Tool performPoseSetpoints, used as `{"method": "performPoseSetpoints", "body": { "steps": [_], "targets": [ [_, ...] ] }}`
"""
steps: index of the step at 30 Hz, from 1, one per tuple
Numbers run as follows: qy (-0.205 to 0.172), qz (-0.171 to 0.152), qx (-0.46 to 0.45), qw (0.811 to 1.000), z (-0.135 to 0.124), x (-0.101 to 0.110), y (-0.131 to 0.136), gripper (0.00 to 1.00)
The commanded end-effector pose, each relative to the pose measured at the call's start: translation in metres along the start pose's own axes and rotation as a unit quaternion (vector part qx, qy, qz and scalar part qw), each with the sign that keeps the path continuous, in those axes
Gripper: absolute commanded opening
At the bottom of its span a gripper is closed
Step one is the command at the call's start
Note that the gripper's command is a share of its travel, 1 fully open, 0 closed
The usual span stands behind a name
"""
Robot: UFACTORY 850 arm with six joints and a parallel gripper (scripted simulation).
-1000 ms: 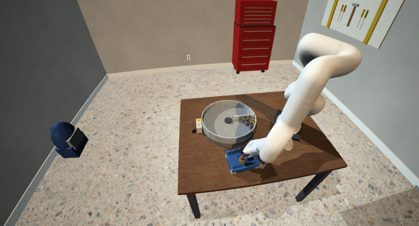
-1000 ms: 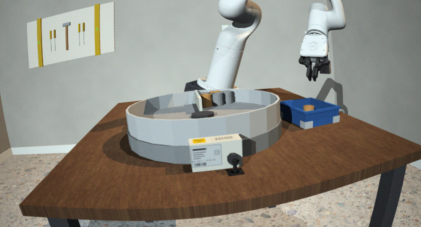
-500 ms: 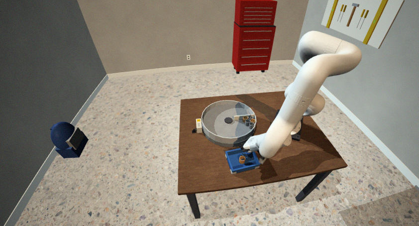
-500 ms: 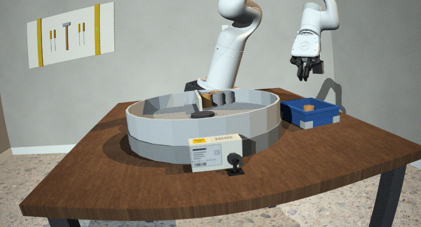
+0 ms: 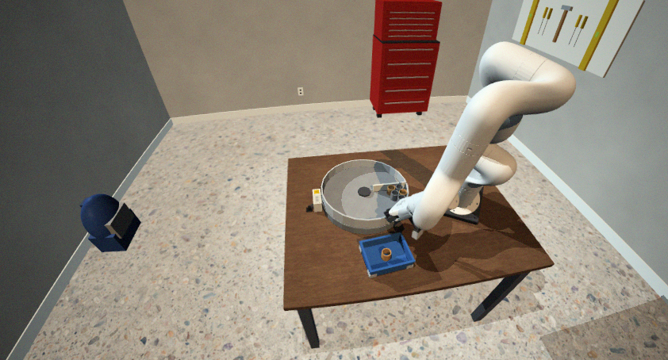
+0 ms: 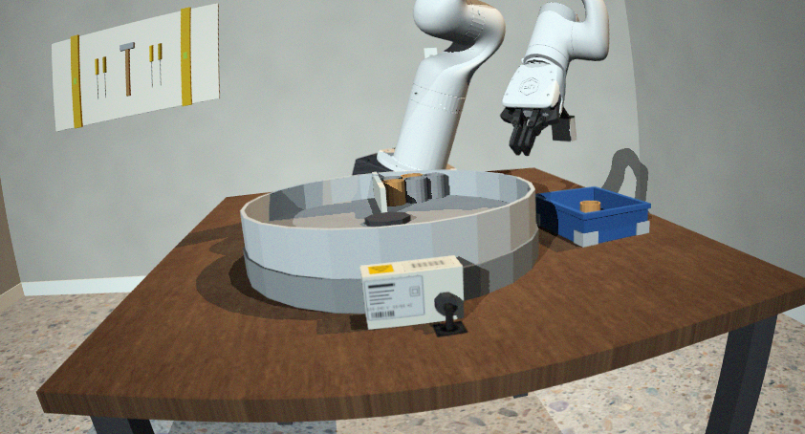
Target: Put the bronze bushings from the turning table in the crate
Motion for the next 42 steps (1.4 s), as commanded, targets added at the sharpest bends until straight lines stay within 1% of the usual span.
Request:
{"method": "performPoseSetpoints", "body": {
  "steps": [1, 3, 5, 9, 20, 22, 27, 31, 42],
  "targets": [
    [-0.001, -0.001, -0.01, 1.0, -0.016, -0.016, -0.035, 0.1],
    [0.0, 0.001, -0.014, 1.0, -0.019, -0.02, -0.048, 0.1],
    [0.0, 0.001, -0.014, 1.0, -0.019, -0.02, -0.048, 0.1],
    [0.0, 0.008, -0.021, 1.0, -0.03, -0.033, -0.078, 0.1],
    [0.002, 0.021, -0.037, 0.999, -0.05, -0.058, -0.139, 0.1],
    [0.002, 0.021, -0.037, 0.999, -0.05, -0.058, -0.139, 0.1],
    [0.002, 0.026, -0.042, 0.999, -0.058, -0.067, -0.161, 0.1],
    [0.003, 0.028, -0.045, 0.999, -0.061, -0.071, -0.171, 0.1],
    [0.004, 0.028, -0.047, 0.999, -0.062, -0.073, -0.176, 0.1]
  ]
}}
Point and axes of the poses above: the point where the finger pads meet when closed, its own x axis back along the fingers, its own y axis across the jaws, z = x × y, the point moved 3 cm from there along x, back along the fingers, and after that the axes turned 7 degrees about x, right-handed, at the moved point
